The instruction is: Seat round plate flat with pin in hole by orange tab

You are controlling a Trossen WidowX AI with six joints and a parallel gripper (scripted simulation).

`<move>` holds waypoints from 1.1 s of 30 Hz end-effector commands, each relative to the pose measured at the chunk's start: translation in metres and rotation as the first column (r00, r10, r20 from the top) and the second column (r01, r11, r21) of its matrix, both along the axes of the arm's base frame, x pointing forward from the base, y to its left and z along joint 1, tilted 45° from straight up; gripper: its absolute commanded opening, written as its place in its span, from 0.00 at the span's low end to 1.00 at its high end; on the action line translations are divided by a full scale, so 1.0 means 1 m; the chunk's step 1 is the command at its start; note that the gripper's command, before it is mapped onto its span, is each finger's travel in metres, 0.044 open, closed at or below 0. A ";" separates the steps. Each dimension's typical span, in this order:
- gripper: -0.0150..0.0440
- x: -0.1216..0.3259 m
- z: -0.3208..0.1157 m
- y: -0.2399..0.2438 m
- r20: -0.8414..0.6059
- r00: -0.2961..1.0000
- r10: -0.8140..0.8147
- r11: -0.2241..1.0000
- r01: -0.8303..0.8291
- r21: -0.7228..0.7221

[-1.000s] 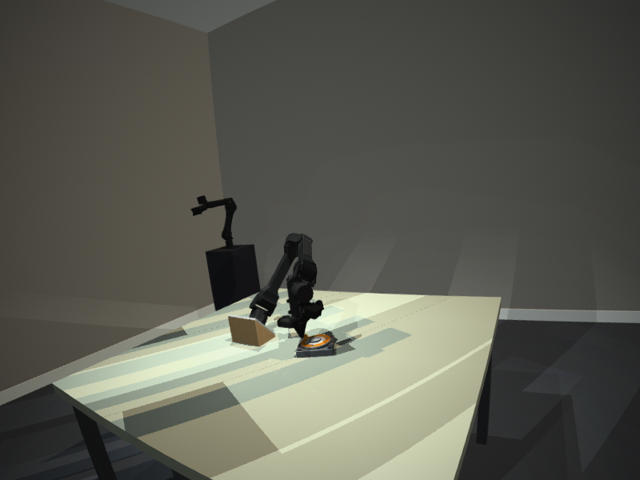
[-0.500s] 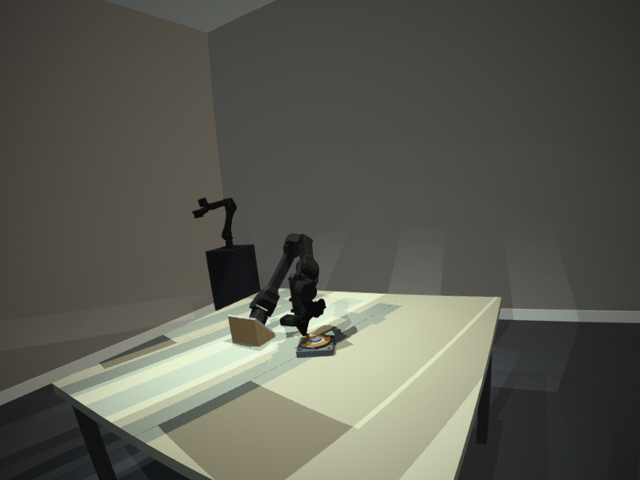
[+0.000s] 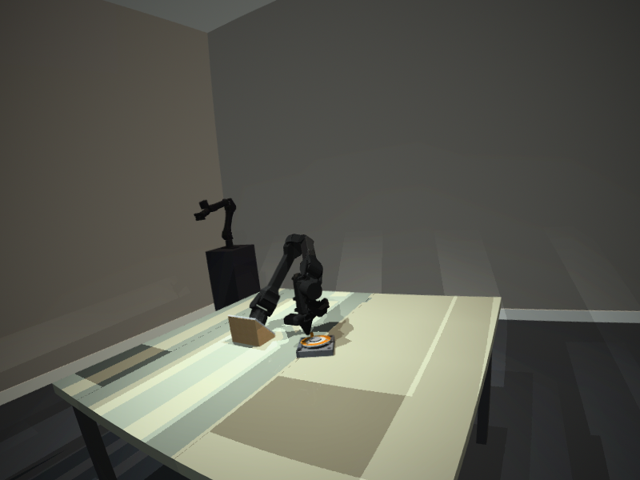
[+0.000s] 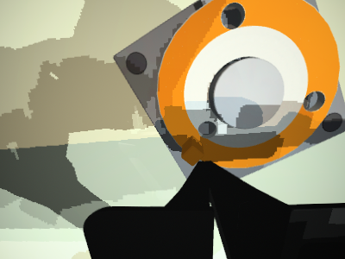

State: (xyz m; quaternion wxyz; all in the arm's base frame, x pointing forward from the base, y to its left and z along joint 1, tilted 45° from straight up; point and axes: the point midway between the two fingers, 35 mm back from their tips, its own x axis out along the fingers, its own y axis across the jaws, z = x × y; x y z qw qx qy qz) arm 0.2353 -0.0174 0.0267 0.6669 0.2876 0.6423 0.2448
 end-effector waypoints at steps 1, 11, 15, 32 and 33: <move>0.25 0.006 0.005 0.005 0.006 1.000 0.004 1.000 -0.004 0.005; 0.25 0.015 0.011 0.010 0.007 1.000 0.004 1.000 -0.004 0.006; 0.25 0.018 0.013 0.012 0.007 1.000 0.004 1.000 -0.004 0.006; 0.25 0.035 0.020 0.015 0.008 1.000 0.004 1.000 -0.004 0.006; 0.25 0.036 0.020 0.015 0.008 1.000 0.004 1.000 -0.004 0.006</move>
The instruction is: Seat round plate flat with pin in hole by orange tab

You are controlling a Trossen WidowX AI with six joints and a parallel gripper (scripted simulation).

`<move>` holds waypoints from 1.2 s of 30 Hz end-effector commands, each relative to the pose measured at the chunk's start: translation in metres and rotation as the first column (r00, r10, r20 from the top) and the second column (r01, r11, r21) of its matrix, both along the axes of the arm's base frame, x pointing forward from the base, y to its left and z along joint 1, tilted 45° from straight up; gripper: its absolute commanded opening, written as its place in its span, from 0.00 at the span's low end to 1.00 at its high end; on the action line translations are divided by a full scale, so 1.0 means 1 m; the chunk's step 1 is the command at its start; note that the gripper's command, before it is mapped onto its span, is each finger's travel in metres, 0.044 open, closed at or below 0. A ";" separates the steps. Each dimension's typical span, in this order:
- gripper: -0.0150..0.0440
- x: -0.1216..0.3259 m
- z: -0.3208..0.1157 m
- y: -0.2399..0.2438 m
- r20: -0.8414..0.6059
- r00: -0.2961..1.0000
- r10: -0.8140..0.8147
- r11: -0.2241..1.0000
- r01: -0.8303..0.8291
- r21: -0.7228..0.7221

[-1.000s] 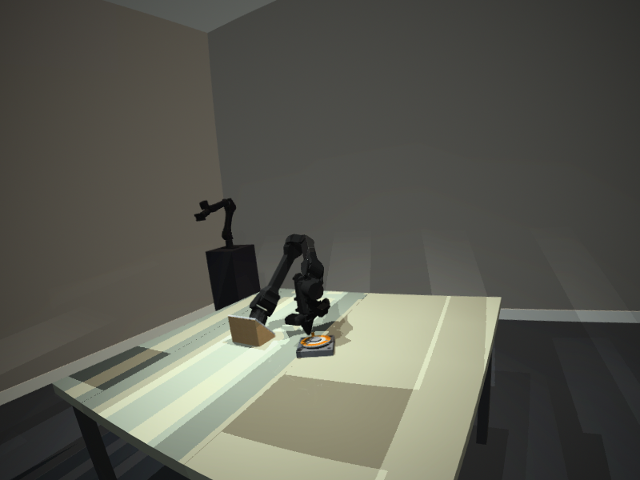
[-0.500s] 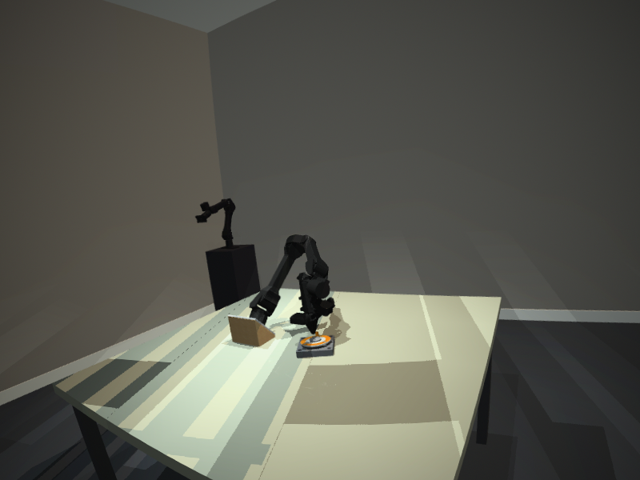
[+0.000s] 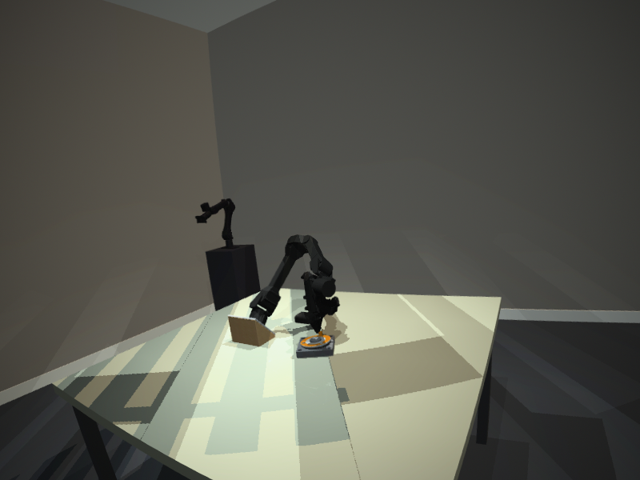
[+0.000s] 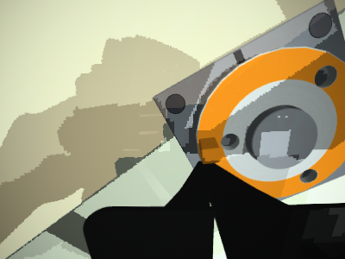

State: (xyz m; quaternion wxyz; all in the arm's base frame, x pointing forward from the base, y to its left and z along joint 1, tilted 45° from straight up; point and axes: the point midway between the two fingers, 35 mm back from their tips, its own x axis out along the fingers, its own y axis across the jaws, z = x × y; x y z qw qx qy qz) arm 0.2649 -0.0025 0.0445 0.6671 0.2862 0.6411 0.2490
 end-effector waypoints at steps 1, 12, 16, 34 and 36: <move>0.25 0.007 0.002 0.000 0.003 1.000 -0.003 1.000 0.003 0.002; 0.25 0.019 0.004 0.000 0.004 1.000 -0.003 1.000 0.003 0.002; 0.25 0.024 0.004 -0.001 0.004 1.000 -0.003 1.000 0.003 0.002; 0.25 0.045 0.001 -0.010 0.005 1.000 -0.003 1.000 0.003 0.001; 0.25 0.047 0.000 -0.011 0.005 1.000 -0.003 1.000 0.003 0.001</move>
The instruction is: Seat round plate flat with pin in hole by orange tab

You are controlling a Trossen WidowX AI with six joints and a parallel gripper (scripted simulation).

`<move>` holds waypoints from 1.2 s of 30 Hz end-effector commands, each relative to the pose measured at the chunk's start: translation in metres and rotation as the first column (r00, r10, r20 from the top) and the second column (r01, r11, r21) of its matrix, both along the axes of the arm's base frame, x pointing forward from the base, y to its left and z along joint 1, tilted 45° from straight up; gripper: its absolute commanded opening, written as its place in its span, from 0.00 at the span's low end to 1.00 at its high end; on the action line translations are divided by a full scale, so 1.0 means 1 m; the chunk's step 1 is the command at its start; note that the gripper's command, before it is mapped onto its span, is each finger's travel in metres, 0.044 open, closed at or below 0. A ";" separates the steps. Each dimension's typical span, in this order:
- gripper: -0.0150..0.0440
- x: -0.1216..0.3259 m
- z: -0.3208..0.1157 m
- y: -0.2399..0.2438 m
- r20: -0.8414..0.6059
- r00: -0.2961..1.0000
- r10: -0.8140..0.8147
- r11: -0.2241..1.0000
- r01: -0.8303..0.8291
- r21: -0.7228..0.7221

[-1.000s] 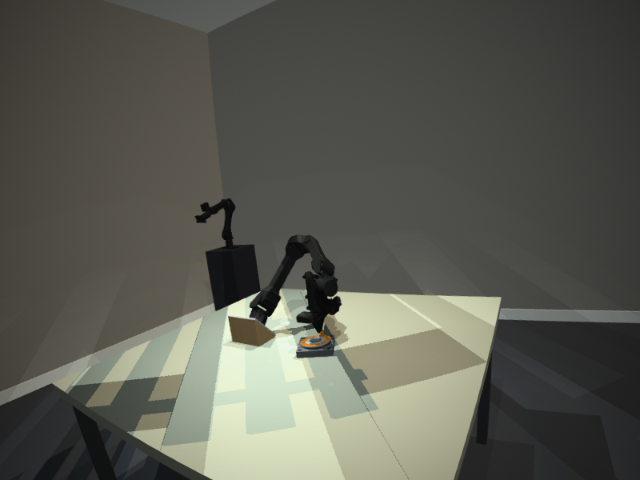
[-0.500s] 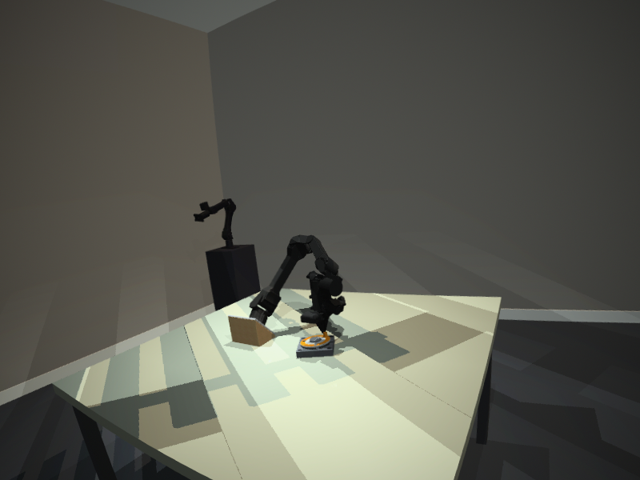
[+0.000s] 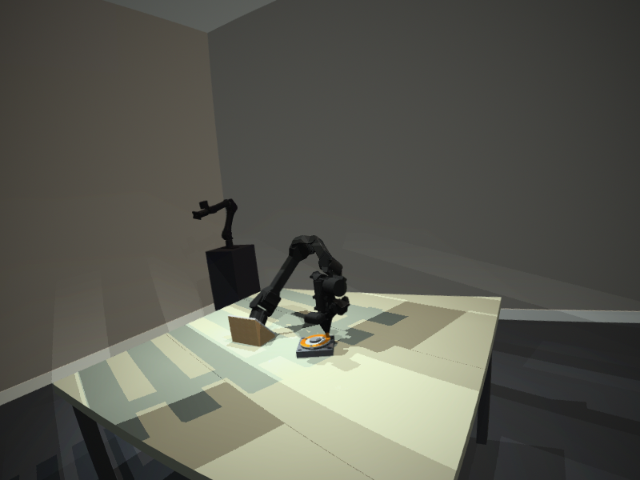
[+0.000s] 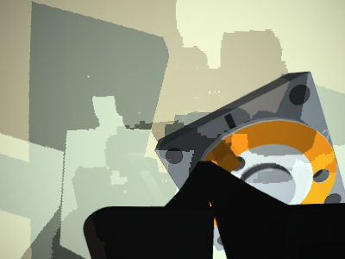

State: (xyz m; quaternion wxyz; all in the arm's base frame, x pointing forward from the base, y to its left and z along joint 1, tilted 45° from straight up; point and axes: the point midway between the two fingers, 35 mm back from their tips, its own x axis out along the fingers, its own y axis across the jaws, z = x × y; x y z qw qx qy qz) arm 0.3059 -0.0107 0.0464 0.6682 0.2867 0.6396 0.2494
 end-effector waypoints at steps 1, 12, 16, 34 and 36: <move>0.25 0.007 -0.002 -0.004 0.002 1.000 -0.001 1.000 0.001 0.000; 0.25 0.012 -0.005 -0.007 0.002 1.000 -0.001 1.000 0.001 0.000; 0.25 0.014 -0.006 -0.009 0.002 1.000 -0.001 1.000 0.001 0.000; 0.25 0.010 0.022 -0.040 0.002 1.000 -0.001 1.000 0.001 -0.002; 0.25 0.010 0.016 -0.035 -0.006 1.000 -0.009 1.000 0.009 0.004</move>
